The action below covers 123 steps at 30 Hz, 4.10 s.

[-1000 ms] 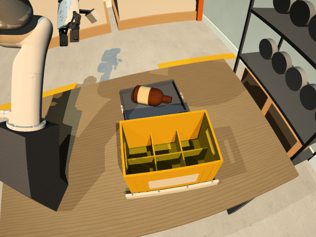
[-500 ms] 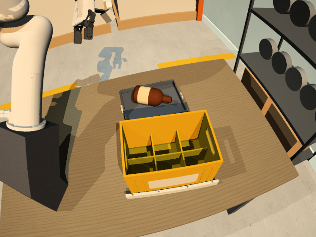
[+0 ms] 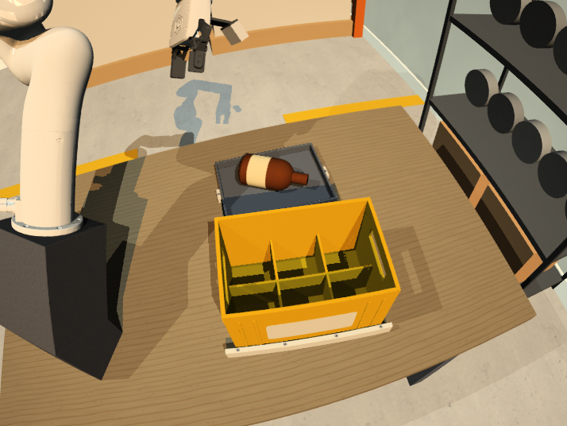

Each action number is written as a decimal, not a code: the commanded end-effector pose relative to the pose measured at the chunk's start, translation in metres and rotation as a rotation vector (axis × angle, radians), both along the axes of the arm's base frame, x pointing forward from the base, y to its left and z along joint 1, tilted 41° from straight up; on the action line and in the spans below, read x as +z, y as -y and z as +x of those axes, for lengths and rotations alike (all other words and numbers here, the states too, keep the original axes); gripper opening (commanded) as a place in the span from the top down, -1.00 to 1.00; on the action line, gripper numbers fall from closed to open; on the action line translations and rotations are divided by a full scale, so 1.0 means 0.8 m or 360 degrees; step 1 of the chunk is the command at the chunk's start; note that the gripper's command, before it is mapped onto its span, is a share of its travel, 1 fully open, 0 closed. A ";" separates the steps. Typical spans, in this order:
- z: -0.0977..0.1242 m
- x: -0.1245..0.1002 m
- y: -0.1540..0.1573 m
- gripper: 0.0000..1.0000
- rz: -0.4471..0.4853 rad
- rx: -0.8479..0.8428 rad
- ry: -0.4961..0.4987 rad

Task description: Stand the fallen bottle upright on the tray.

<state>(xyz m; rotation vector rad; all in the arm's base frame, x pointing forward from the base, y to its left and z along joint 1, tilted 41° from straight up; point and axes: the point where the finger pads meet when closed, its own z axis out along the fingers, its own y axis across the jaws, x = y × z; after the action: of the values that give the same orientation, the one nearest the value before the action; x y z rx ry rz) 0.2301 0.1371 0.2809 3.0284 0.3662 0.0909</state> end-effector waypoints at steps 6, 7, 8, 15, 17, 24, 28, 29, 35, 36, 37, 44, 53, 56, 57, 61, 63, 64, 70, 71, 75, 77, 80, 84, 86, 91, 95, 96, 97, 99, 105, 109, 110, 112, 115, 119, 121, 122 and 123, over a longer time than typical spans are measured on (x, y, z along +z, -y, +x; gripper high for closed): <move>0.051 -0.001 0.016 -1.00 0.0028 -0.0075 -0.0043; 0.081 -0.004 0.032 -1.00 0.0045 -0.0124 -0.0059; 0.081 -0.004 0.032 -1.00 0.0045 -0.0124 -0.0059; 0.081 -0.004 0.032 -1.00 0.0045 -0.0124 -0.0059; 0.081 -0.004 0.032 -1.00 0.0045 -0.0124 -0.0059; 0.139 -0.014 0.077 -1.00 0.0083 -0.0227 -0.0082; 0.139 -0.014 0.077 -1.00 0.0083 -0.0227 -0.0082; 0.139 -0.014 0.077 -1.00 0.0083 -0.0227 -0.0082; 0.191 -0.029 0.137 -1.00 0.0123 -0.0331 -0.0093; 0.197 -0.032 0.145 -1.00 0.0130 -0.0345 -0.0094; 0.204 -0.035 0.156 -1.00 0.0138 -0.0362 -0.0094; 0.226 -0.058 0.122 -1.00 0.0485 -0.0503 -0.0045; 0.226 -0.058 0.122 -1.00 0.0485 -0.0503 -0.0045; 0.240 -0.067 0.094 -1.00 0.0730 -0.0641 0.0007; 0.241 -0.068 0.091 -1.00 0.0759 -0.0661 0.0014; 0.241 -0.068 0.091 -1.00 0.0759 -0.0661 0.0014; 0.241 -0.068 0.091 -1.00 0.0759 -0.0661 0.0014; 0.241 -0.068 0.091 -1.00 0.0759 -0.0661 0.0014; 0.255 -0.075 0.077 -1.00 0.0967 -0.0831 0.0073; 0.259 -0.077 0.075 -1.00 0.1023 -0.0887 0.0091; 0.263 -0.079 0.074 -1.00 0.1071 -0.0940 0.0108; 0.263 -0.079 0.074 -1.00 0.1071 -0.0940 0.0108; 0.266 -0.080 0.074 -1.00 0.1114 -0.0991 0.0125; 0.275 -0.087 0.078 -1.00 0.1231 -0.1155 0.0175; 0.275 -0.087 0.078 -1.00 0.1231 -0.1155 0.0175; 0.279 -0.092 0.082 -1.00 0.1292 -0.1260 0.0205; 0.280 -0.092 0.083 -1.00 0.1301 -0.1277 0.0210; 0.280 -0.092 0.083 -1.00 0.1301 -0.1278 0.0210; 0.280 -0.092 0.083 -1.00 0.1301 -0.1278 0.0210; 0.280 -0.092 0.083 1.00 0.1301 -0.1278 0.0210; 0.280 -0.092 0.083 1.00 0.1301 -0.1278 0.0210; 0.280 -0.092 0.083 1.00 0.1301 -0.1278 0.0210; 0.280 -0.092 0.083 1.00 0.1301 -0.1278 0.0210; 0.280 -0.092 0.083 1.00 0.1301 -0.1278 0.0210; 0.280 -0.092 0.083 1.00 0.1301 -0.1278 0.0210; 0.280 -0.092 0.083 1.00 0.1301 -0.1278 0.0210; 0.280 -0.092 0.083 1.00 0.1301 -0.1278 0.0210; 0.280 -0.092 0.083 1.00 0.1301 -0.1278 0.0210; 0.280 -0.092 0.083 1.00 0.1301 -0.1278 0.0210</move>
<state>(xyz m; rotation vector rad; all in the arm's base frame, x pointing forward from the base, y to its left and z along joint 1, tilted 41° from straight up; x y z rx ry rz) 0.4531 0.0708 0.2056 3.5937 -1.1683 0.4613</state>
